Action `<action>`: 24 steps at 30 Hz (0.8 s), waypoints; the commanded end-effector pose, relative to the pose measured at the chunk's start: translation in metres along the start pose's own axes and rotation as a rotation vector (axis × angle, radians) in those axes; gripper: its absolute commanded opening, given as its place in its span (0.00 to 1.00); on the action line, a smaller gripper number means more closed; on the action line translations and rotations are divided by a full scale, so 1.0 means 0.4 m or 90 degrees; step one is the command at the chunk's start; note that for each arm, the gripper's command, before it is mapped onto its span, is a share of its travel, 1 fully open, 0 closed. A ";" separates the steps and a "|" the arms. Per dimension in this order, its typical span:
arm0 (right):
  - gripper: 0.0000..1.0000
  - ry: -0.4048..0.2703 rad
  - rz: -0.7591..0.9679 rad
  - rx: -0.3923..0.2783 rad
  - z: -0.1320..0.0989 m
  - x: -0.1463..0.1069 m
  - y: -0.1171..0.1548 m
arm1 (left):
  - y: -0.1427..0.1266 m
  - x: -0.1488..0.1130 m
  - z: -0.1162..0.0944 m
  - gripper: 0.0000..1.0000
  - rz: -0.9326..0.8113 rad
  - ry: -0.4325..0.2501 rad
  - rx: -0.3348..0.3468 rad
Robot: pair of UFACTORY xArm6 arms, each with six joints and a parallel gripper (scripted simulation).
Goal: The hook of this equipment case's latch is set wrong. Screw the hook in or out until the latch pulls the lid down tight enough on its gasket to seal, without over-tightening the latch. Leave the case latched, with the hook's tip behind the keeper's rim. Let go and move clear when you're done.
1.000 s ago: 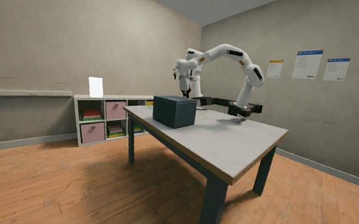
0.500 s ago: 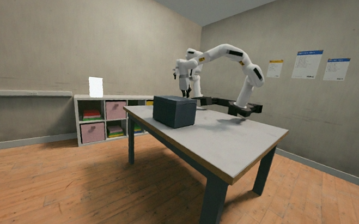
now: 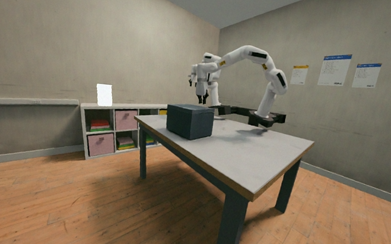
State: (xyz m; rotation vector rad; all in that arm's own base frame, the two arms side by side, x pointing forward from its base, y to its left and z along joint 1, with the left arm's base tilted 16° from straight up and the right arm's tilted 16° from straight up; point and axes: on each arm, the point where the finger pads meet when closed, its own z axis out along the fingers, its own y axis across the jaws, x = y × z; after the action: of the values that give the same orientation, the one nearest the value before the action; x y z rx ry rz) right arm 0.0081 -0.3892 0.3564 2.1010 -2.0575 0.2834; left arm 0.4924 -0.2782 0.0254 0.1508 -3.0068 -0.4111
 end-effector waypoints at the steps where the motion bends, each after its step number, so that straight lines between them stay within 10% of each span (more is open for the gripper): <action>1: 1.00 0.003 0.000 0.000 -0.004 0.002 0.000 | -0.001 -0.005 -0.023 0.41 -0.003 -0.094 0.005; 24: 1.00 0.003 0.000 0.000 -0.004 0.002 0.000 | -0.001 -0.005 -0.024 0.41 0.002 -0.098 0.005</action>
State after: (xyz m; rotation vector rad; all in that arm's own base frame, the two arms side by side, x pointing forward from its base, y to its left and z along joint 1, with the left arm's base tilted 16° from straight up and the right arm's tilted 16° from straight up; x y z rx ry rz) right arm 0.0081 -0.3892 0.3564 2.1010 -2.0575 0.2834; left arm 0.4942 -0.2795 0.0322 0.1292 -3.1550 -0.4340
